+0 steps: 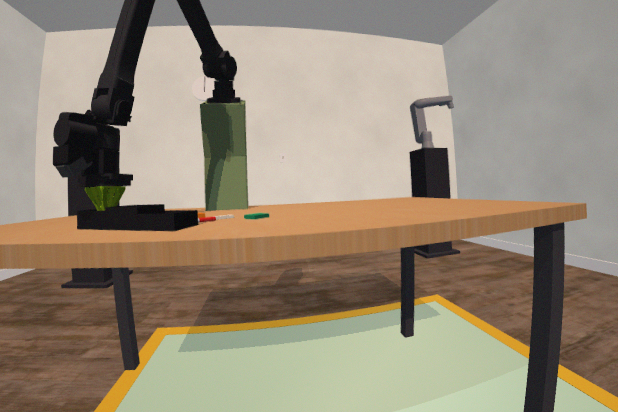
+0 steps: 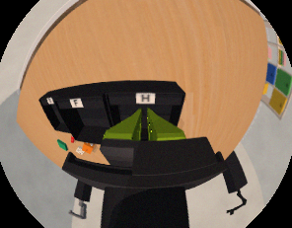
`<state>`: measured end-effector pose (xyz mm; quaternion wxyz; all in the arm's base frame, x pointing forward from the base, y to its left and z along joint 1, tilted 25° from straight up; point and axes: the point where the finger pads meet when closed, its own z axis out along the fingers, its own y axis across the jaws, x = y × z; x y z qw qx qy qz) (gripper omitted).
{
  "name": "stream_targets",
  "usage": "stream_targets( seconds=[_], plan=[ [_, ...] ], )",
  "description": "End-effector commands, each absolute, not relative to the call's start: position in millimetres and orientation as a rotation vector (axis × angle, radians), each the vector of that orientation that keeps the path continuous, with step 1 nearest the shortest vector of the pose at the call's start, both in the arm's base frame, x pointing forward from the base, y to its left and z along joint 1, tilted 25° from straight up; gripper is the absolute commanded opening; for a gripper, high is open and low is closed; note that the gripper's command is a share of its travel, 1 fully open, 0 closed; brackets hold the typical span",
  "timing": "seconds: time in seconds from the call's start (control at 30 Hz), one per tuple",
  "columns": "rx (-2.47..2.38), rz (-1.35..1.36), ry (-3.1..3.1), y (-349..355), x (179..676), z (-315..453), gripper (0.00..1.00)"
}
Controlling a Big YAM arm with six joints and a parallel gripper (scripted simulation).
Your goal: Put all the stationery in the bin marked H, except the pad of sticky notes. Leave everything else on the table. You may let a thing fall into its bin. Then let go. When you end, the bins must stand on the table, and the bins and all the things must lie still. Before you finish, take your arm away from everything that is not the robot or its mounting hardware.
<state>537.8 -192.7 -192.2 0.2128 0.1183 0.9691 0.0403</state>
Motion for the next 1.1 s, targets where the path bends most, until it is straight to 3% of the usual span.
stream_targets(
  seconds=[0.0,1.07],
  plan=[
    [0.336,0.103,2.673,-197.6,542.1,-184.7,0.08],
    [0.338,0.098,2.67,-204.7,518.1,-134.7,0.08]
  ],
)
